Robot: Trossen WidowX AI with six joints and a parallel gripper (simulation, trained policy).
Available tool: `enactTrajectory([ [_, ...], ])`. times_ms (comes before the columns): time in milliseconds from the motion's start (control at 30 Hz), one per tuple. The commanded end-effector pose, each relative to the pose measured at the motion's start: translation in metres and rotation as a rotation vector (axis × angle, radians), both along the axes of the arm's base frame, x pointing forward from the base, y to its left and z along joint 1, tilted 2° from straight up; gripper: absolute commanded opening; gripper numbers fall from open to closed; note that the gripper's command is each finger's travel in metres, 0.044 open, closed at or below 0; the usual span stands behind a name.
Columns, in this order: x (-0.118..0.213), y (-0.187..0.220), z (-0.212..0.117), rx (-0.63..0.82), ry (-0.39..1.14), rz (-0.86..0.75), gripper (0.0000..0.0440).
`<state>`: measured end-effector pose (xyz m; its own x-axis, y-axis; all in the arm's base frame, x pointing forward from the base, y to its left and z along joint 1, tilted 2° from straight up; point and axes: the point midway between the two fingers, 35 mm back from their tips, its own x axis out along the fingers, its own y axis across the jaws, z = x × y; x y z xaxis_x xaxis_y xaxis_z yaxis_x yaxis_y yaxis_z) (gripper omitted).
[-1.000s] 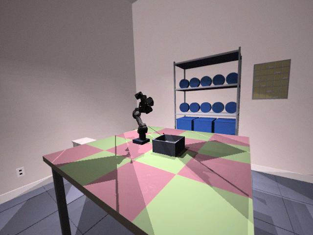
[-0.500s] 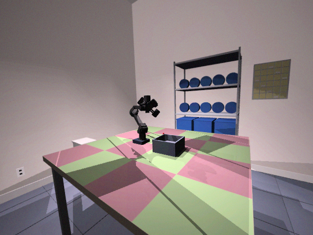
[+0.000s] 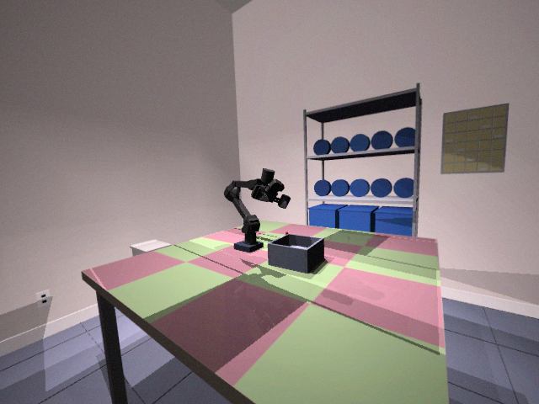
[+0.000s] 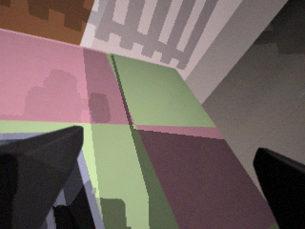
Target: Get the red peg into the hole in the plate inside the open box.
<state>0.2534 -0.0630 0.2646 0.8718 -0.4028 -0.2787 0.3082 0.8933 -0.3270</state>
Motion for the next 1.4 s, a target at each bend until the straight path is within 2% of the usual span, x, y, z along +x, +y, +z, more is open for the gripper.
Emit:
enactTrajectory([
  [0, 0.002, 0.015, -0.013, 0.117, 0.050, 0.015, 0.0440],
  [400, -0.008, 0.068, -0.056, 0.457, 0.268, 0.007, 0.0440],
  [800, -0.045, 0.122, -0.092, 0.732, 0.538, -0.123, 0.0440],
  [1067, -0.078, 0.157, -0.114, 0.848, 0.727, -0.267, 0.0440],
  [1367, -0.102, 0.189, -0.135, 0.883, 0.857, -0.381, 0.0440],
])
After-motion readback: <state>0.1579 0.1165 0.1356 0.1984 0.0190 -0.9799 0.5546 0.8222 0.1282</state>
